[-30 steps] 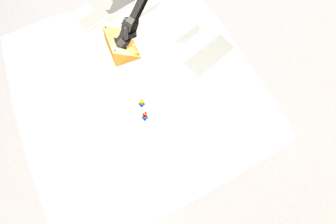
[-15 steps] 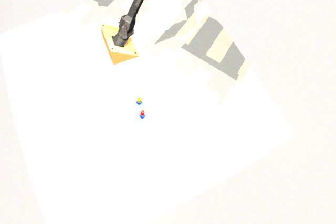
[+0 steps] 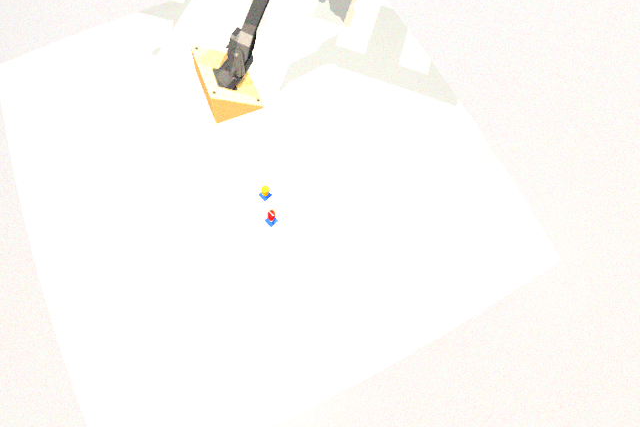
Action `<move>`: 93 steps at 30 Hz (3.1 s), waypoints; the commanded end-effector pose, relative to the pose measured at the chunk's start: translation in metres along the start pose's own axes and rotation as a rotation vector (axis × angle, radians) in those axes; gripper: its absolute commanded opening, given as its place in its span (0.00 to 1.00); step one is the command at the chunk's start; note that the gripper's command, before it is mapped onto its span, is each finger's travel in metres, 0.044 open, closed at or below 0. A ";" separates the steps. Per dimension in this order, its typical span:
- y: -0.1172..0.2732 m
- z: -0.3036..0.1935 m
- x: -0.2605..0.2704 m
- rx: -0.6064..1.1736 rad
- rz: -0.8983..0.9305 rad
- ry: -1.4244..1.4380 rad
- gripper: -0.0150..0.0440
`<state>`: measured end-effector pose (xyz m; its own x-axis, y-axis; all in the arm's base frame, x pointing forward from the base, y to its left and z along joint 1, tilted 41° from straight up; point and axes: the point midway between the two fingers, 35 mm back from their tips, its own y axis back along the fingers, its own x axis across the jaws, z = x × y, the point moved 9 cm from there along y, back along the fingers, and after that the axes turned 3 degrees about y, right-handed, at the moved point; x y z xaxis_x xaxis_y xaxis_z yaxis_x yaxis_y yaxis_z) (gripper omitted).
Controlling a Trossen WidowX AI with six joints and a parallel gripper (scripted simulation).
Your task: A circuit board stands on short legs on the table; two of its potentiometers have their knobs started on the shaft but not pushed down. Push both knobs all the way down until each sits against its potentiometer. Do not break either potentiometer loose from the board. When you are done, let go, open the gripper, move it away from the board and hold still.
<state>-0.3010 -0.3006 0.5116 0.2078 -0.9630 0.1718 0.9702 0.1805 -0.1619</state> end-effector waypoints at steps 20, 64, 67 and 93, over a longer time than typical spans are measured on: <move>0.096 -0.088 0.117 0.319 0.569 0.259 0.25; 0.476 -0.229 0.166 0.840 1.822 0.933 0.25; 0.503 -0.235 0.155 0.872 1.902 0.990 0.25; 0.681 -0.262 -0.012 1.140 2.487 1.619 0.25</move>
<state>0.3164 -0.2444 0.1537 0.3086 0.8920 0.3302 -0.3272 -0.2264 0.9174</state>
